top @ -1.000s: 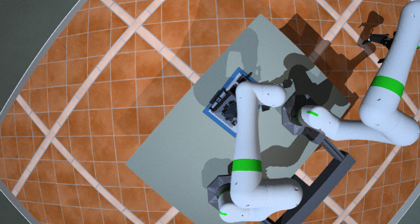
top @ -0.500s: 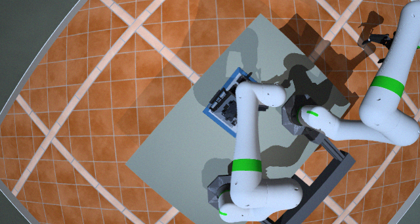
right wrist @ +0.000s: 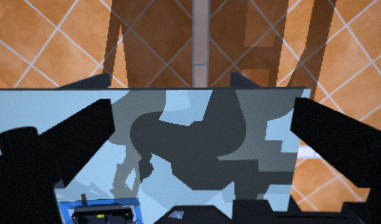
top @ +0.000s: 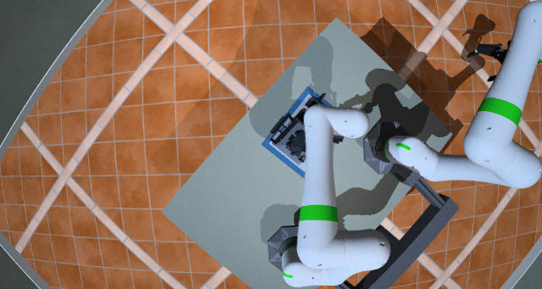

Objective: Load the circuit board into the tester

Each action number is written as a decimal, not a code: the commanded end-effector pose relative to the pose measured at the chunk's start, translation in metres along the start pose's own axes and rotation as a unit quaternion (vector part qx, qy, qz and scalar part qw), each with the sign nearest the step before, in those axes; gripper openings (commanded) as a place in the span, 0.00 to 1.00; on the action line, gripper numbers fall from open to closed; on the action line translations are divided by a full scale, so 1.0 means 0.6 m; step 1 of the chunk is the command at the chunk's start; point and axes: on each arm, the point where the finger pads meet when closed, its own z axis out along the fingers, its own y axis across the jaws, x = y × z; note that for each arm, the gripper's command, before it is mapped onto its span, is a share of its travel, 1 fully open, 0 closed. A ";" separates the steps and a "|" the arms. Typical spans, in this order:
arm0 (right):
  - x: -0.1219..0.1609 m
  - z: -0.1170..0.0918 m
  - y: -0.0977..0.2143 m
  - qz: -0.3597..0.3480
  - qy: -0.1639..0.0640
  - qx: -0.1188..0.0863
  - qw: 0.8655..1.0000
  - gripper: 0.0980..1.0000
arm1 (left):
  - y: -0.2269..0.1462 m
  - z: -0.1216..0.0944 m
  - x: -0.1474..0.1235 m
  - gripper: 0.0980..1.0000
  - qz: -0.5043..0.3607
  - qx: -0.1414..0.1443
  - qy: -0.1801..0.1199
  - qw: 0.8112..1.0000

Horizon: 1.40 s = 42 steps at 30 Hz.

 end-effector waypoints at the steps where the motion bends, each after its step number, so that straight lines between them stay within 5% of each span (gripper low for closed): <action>1: 0.001 -0.002 0.000 0.000 0.001 0.000 1.000 1.00 | 0.000 -0.003 -0.002 0.46 0.038 0.001 -0.002 0.999; 42: 0.001 -0.002 0.000 0.000 0.001 0.000 1.000 1.00 | 0.000 -0.003 -0.002 0.46 0.187 0.001 -0.002 0.982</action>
